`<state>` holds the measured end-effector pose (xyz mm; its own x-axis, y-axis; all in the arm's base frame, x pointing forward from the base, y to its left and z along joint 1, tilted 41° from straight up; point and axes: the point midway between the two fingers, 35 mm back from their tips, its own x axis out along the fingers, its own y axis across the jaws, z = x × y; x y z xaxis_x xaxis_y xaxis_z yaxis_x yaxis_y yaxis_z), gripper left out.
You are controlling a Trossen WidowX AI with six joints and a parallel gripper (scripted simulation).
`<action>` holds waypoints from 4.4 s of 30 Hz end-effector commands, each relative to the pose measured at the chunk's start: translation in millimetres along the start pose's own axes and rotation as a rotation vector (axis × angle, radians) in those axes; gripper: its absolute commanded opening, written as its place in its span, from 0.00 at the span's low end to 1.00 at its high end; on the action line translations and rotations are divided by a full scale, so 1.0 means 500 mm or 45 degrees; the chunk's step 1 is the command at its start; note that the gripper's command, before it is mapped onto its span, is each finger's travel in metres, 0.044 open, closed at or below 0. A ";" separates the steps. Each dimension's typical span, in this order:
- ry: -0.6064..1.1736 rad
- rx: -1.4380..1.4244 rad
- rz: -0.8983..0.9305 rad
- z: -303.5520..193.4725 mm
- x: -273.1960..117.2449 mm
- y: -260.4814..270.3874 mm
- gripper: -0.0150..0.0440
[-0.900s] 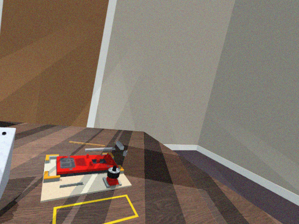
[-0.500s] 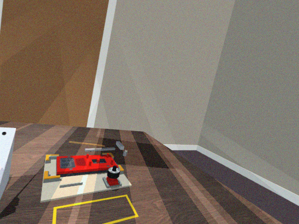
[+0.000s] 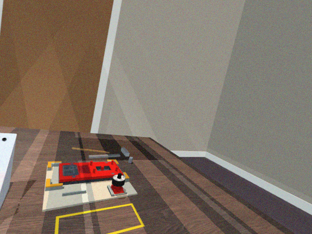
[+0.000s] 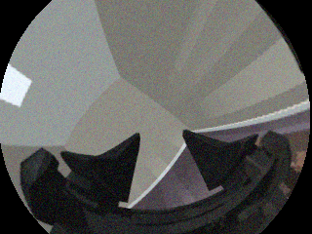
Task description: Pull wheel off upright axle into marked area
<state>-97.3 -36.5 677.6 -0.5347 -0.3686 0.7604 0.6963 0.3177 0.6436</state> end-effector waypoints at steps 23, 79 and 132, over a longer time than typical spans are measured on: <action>1.058 -0.189 0.434 -0.577 -0.281 0.174 0.76; 2.614 -2.238 1.678 -0.585 -1.404 -0.170 0.76; 2.614 -2.223 1.673 -0.672 -1.452 -0.268 0.25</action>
<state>358.2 -105.6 9.0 -0.0506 -0.6456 -0.7620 0.1703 0.7462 -0.6435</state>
